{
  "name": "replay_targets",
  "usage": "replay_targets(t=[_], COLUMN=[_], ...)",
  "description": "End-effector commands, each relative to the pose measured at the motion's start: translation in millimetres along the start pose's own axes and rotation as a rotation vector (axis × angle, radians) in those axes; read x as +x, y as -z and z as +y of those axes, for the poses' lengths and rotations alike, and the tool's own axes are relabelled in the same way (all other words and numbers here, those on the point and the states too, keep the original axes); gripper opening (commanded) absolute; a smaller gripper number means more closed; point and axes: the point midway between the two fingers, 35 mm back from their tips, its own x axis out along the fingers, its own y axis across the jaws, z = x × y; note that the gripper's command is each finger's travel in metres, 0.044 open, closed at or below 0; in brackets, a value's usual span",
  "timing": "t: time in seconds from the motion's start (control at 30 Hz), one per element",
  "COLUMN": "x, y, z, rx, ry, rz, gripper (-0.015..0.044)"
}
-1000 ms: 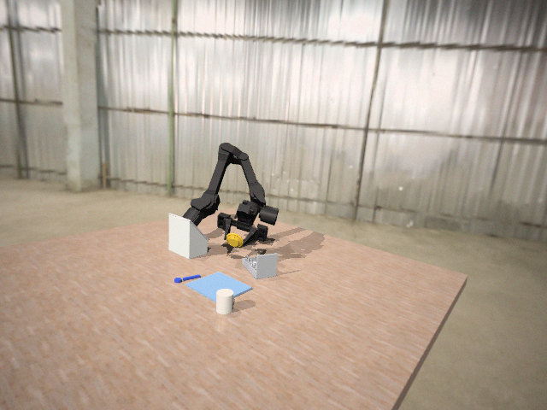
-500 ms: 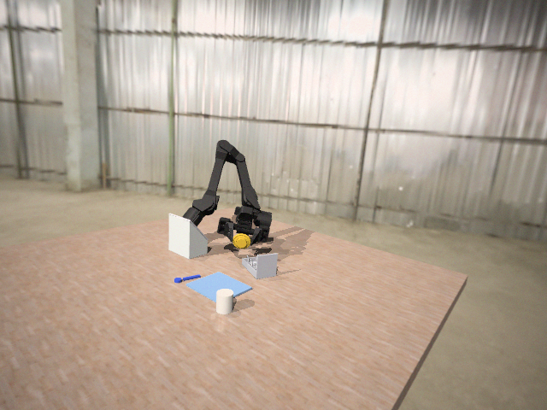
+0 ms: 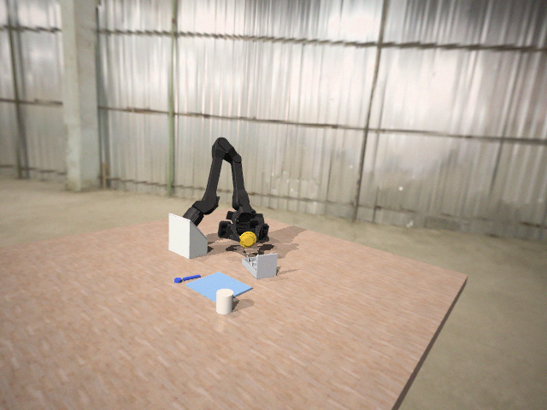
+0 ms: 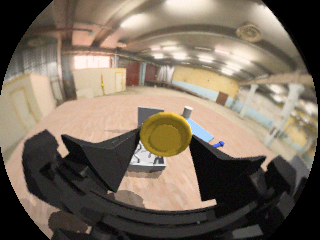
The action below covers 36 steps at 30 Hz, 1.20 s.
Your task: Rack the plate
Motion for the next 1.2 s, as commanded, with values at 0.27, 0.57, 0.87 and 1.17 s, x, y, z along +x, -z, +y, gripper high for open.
replay_targets(t=[0.27, 0.57, 0.87, 1.17], x=[-16, -16, -8, 3], y=[0, 0, 13, 24], z=[6, 7, 11, 14], rx=[0.054, 0.054, 0.051, 0.060], ry=[-0.165, -0.164, -0.162, -0.166], rz=[-0.078, -0.078, -0.075, -0.074], gripper=[0.0000, 0.0000, 0.0000, 0.0000])
